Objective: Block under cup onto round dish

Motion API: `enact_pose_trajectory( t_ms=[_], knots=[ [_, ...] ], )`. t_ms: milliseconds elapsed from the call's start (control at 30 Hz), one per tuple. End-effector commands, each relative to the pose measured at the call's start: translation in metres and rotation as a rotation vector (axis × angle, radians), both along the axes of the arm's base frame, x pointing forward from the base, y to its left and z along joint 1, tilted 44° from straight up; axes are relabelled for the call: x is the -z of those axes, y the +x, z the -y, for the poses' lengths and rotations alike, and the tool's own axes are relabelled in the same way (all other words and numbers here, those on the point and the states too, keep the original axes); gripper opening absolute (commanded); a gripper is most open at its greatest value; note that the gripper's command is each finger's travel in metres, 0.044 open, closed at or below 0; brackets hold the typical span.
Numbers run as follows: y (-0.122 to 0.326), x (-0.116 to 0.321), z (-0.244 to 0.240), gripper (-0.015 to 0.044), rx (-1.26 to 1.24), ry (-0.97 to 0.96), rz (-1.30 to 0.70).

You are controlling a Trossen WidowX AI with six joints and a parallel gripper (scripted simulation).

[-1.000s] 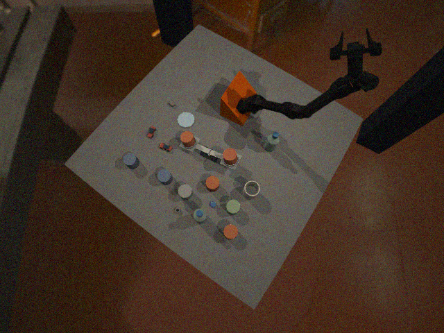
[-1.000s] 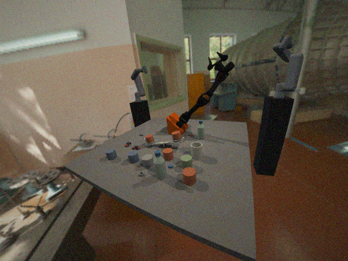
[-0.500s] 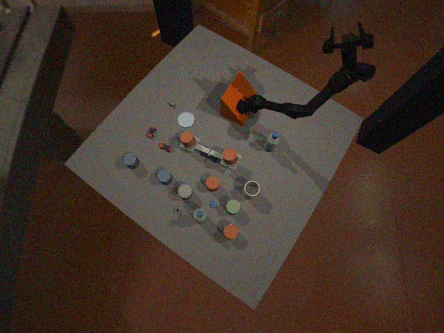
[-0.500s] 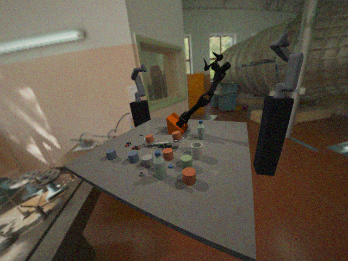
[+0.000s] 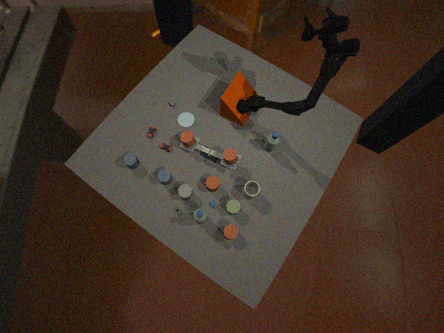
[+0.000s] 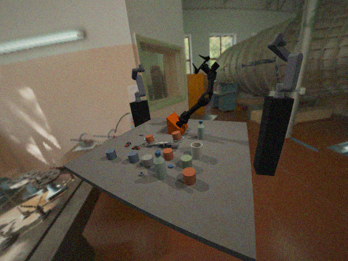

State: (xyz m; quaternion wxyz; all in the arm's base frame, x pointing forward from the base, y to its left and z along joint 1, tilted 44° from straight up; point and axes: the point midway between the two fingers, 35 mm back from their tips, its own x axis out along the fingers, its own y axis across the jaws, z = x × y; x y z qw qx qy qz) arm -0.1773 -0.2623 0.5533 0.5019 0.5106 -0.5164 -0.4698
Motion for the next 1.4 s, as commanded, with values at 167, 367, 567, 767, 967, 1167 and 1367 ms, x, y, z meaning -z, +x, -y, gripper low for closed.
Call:
enact_pose_trajectory(
  t_ms=[167,367,567,767,967,1167,1367],
  knots=[
    [0.015,0.061,0.045,0.0440,-0.151,0.107,-0.126],
    [0.036,0.101,0.070,0.0440,-0.269,0.163,-0.220],
    [0.062,0.141,0.089,0.0440,-0.398,0.206,-0.317],
    [0.094,0.181,0.102,0.0440,-0.542,0.232,-0.418],
    [0.129,0.220,0.108,0.0440,-0.695,0.242,-0.519],
    [0.167,0.257,0.106,0.0440,-0.858,0.232,-0.618],
    [0.205,0.293,0.096,0.0440,-1.029,0.203,-0.712]
  ],
)
